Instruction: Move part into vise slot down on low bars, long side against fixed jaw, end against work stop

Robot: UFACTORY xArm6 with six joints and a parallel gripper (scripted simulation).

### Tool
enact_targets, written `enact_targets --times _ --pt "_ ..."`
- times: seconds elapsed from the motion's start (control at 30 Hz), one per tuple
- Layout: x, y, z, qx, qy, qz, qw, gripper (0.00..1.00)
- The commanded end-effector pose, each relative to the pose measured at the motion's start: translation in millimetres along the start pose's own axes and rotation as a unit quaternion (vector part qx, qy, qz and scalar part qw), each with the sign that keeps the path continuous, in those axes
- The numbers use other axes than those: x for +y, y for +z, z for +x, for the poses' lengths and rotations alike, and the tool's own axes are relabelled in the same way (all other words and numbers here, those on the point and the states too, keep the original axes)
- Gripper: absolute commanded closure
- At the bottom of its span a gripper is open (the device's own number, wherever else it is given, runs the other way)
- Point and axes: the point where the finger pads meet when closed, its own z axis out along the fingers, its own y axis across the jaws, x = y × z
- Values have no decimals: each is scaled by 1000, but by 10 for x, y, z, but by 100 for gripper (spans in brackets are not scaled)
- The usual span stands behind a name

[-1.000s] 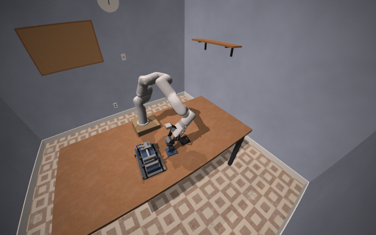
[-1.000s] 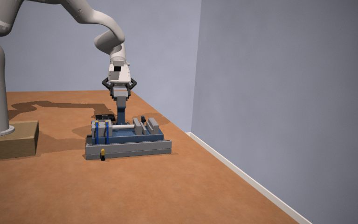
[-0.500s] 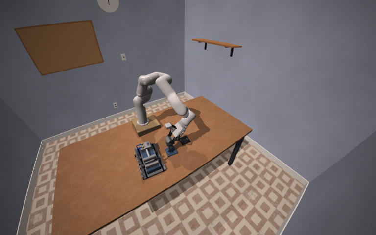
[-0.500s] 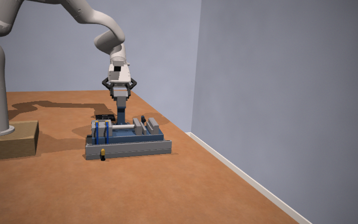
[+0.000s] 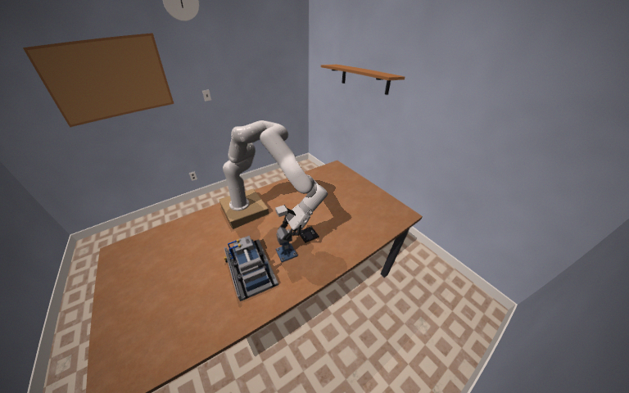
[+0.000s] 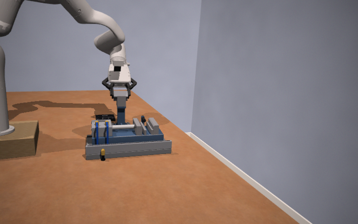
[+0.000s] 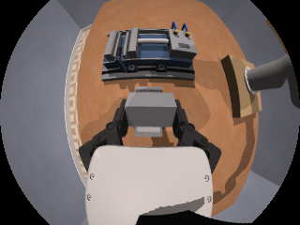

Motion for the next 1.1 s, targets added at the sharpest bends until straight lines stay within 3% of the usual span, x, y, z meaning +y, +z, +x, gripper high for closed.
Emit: enact_targets --times 0.0,1.07 --pt "-9 -16 8 -1 1 1 1000 100" --pt "0 -86 78 -1 1 1 1000 100"
